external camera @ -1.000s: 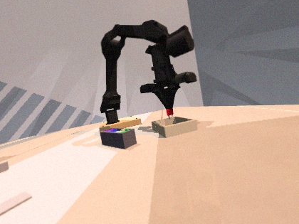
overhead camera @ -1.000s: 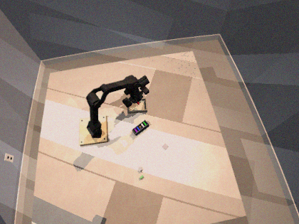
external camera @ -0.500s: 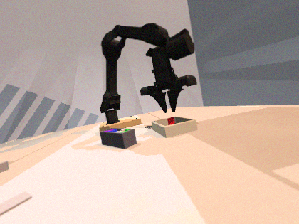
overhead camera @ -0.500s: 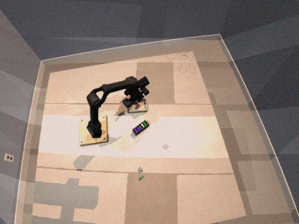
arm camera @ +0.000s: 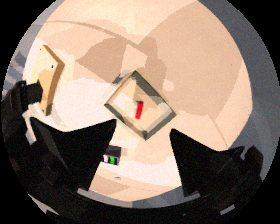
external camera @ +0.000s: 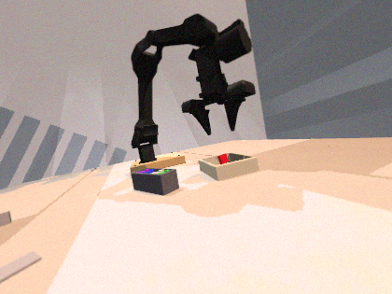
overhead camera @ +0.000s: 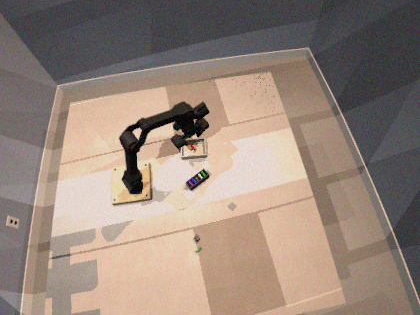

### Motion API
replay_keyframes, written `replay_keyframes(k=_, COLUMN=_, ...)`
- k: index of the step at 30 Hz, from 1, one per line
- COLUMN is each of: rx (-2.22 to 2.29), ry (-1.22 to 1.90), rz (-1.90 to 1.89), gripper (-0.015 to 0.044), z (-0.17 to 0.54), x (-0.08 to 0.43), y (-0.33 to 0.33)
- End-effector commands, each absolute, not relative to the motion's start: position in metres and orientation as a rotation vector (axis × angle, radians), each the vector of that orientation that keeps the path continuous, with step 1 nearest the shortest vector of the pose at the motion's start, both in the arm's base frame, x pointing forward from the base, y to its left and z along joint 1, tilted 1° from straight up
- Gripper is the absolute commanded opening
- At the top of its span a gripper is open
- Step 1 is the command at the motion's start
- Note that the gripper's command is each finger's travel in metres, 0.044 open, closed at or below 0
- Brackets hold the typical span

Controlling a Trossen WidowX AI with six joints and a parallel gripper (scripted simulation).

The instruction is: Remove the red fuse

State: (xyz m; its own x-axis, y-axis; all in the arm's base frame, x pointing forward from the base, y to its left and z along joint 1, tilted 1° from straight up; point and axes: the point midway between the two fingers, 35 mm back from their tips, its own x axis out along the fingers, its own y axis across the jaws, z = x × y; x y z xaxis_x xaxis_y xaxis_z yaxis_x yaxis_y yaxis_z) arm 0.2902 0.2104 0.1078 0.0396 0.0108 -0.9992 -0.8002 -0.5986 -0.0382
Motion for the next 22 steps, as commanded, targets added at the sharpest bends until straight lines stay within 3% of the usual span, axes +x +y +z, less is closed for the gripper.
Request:
replay_keyframes(k=1, rx=-1.678, ry=0.820, rz=1.632, gripper=0.0330, z=0.1091, x=0.2888, y=0.2095)
replay_keyframes(k=22, rx=-1.683, ry=0.813, rz=1.634, gripper=0.0330, z=0.1082, x=0.2890, y=0.2096)
